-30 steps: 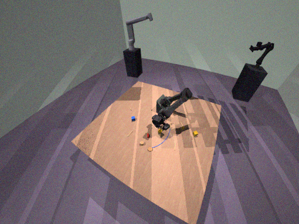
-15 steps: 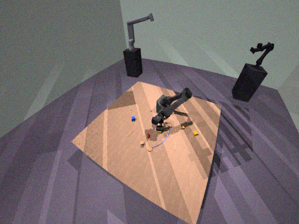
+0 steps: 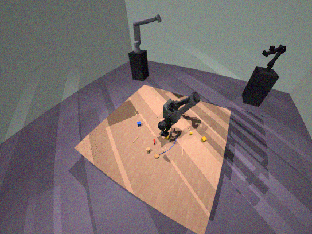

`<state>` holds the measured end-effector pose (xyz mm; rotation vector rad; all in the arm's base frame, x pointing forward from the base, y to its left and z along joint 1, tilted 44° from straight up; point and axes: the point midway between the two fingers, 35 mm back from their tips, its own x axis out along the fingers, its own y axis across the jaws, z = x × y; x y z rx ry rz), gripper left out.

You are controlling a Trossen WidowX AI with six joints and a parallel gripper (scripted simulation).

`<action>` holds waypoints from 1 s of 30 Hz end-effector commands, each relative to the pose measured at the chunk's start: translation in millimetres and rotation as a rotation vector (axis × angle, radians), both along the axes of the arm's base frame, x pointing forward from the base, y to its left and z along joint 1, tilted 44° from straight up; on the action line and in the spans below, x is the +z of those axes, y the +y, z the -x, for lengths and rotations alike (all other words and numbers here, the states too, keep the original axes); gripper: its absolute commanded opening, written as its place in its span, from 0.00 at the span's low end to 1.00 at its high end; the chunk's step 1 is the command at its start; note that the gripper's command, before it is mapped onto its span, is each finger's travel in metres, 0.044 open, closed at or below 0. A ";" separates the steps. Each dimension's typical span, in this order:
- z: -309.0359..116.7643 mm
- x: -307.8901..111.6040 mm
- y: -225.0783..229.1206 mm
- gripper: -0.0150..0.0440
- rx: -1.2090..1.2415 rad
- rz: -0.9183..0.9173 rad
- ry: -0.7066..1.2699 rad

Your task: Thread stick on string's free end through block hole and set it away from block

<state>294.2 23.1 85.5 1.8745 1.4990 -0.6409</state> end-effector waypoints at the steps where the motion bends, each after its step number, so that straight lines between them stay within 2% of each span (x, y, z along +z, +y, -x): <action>1: -0.9 0.8 0.0 0.69 -0.006 -0.005 0.004; 30: -9.0 -20.2 18.0 0.67 -0.005 -0.003 0.004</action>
